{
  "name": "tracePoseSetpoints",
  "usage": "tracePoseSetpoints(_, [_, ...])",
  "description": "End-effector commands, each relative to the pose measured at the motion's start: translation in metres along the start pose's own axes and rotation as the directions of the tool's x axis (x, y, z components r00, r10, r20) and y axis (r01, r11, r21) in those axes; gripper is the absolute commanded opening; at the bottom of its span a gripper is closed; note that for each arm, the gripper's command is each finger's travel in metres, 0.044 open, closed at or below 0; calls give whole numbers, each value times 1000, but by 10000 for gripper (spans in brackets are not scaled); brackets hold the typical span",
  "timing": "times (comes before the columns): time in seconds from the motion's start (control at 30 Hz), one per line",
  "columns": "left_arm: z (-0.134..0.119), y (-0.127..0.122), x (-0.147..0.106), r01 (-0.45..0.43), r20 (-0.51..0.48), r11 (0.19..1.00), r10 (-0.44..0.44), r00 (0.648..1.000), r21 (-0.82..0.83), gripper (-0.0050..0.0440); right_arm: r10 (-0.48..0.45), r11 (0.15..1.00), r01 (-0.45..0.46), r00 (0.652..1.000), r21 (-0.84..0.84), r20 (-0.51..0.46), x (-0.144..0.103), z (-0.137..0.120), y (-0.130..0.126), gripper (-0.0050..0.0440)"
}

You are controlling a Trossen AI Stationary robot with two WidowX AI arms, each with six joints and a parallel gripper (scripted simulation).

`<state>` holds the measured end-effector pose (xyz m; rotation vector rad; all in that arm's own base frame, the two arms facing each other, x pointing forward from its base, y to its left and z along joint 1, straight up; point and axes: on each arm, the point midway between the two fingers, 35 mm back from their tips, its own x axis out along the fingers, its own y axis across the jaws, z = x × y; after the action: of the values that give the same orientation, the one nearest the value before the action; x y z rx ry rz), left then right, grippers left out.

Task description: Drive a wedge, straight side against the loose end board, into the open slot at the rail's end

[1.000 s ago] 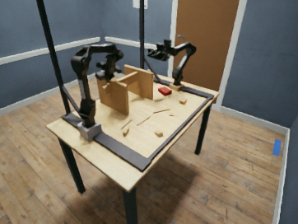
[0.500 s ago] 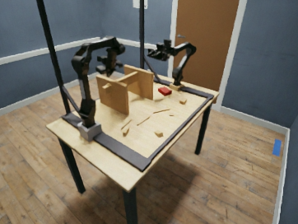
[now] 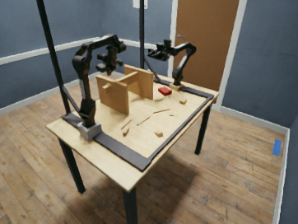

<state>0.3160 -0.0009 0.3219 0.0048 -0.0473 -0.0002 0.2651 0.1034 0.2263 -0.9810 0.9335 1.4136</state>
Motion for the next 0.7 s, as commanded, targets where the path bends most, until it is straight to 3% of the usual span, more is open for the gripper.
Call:
tracePoseSetpoints(0.0, [6,0,-2,0,17,1000,0,1000,2,177,-6,1000,6,1000,-6,5,-2,1,-1,-50])
tracePoseSetpoints(0.1, [6,0,-2,0,17,1000,0,1000,2,177,-13,1000,13,1000,-9,6,-4,1,-2,-50])
tracePoseSetpoints(0.2, [6,0,-2,1,18,1000,-1,1000,1,177,-81,995,81,997,53,-10,-3,-6,-3,-50])
tracePoseSetpoints(0.4, [8,0,-2,3,22,1000,-3,1000,-2,177,-307,929,305,951,210,-26,-6,-17,-27,-50])
tracePoseSetpoints(0.53, [8,1,-2,-1,24,1000,1,1000,-3,177,-317,925,315,948,211,-24,-6,-16,-28,-50])
tracePoseSetpoints(0.67, [10,1,-3,0,28,1000,0,1000,-3,177,-452,838,439,891,325,-40,-10,-27,-40,-50])
